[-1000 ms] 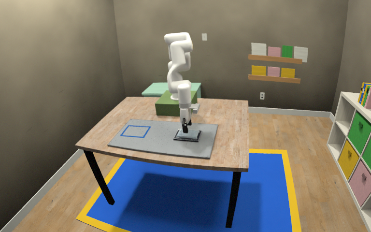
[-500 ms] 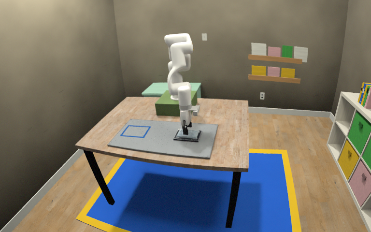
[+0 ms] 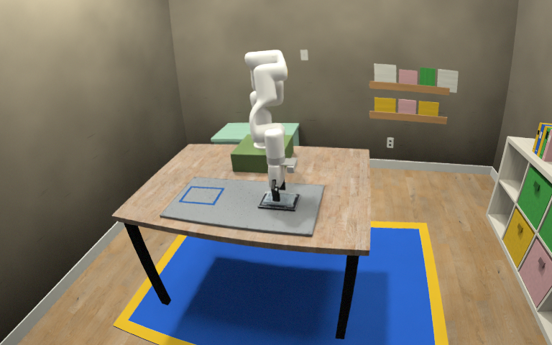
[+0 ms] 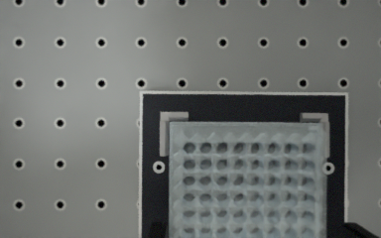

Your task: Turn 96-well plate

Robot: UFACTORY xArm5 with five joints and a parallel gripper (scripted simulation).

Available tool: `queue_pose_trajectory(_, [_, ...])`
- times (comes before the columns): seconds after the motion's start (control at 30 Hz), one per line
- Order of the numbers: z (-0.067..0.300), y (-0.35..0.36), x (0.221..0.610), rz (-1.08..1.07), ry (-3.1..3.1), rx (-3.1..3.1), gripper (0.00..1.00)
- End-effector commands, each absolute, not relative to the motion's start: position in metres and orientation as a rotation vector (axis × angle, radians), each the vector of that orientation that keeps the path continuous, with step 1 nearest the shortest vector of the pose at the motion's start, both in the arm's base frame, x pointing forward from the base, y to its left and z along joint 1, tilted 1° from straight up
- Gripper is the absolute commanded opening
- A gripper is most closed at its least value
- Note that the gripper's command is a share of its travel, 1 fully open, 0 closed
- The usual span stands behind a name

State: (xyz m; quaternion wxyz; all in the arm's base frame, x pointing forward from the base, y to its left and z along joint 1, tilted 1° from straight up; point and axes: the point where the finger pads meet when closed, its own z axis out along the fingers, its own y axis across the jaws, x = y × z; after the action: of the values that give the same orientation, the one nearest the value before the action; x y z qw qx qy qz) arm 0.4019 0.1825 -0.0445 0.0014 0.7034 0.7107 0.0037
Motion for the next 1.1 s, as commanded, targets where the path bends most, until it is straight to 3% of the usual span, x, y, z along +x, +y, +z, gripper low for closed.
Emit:
queue_pose_trajectory(0.0, [-0.046,0.183,0.403,0.013,2.225,2.202,1.0])
queue_pose_trajectory(1.07, [-0.059,0.183,0.403,0.013,2.225,2.202,1.0])
